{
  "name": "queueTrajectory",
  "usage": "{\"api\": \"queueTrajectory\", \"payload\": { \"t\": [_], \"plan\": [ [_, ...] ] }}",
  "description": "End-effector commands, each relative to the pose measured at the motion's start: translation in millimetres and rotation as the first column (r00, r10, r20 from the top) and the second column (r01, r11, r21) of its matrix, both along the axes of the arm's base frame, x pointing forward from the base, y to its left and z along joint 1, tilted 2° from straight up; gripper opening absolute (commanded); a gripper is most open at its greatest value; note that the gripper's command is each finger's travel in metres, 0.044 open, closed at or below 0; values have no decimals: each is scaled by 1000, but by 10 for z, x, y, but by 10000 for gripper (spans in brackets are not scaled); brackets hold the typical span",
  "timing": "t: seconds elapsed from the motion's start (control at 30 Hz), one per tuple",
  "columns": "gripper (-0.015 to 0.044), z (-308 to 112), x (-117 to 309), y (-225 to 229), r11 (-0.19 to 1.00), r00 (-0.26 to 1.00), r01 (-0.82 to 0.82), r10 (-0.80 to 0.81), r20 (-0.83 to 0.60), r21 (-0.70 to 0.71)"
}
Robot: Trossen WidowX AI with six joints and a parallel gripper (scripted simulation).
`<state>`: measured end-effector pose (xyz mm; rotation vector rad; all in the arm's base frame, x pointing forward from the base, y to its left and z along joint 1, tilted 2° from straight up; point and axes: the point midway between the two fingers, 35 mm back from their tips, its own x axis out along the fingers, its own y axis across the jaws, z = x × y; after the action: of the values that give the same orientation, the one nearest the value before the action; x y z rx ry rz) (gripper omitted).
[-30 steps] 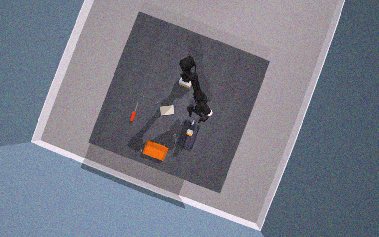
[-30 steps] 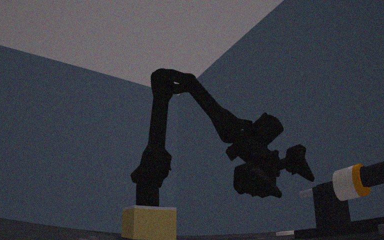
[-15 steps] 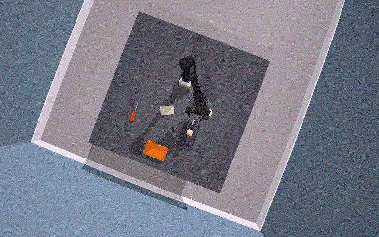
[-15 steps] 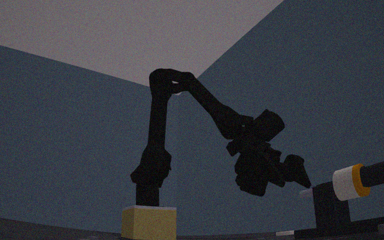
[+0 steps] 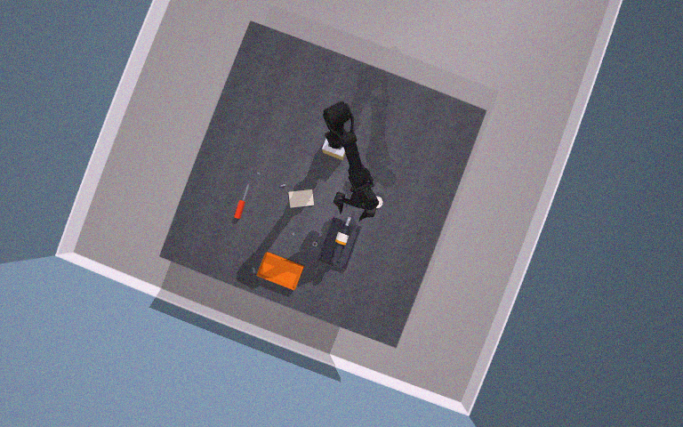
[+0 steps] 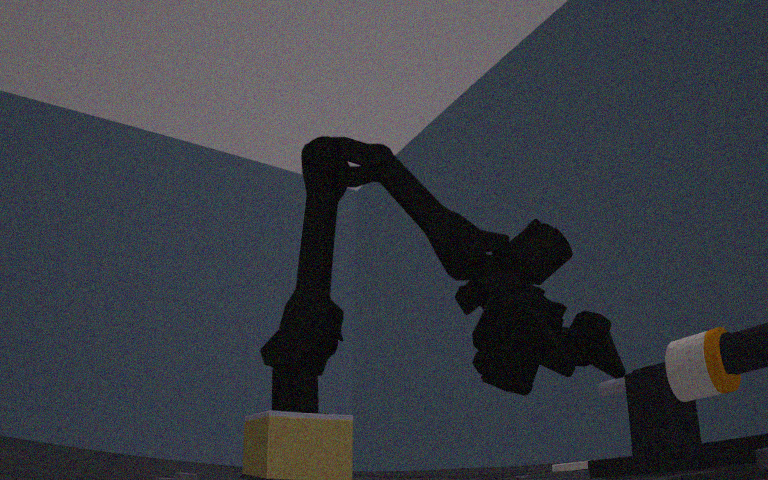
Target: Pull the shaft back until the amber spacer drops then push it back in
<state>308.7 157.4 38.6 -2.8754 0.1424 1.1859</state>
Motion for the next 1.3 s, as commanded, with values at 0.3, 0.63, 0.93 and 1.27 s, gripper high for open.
{"api": "queueTrajectory", "payload": {
  "t": [0.3,0.63,0.93,1.27],
  "plan": [
    [440,-152,149,-16,1000,1000,-2,2,-2,-2],
    [440,-264,253,-35,1000,1000,-2,2,0,-2],
    [440,-266,254,-36,1000,1000,-2,2,0,-2],
    [440,-266,254,-36,1000,1000,-2,2,0,-2]
  ]
}}
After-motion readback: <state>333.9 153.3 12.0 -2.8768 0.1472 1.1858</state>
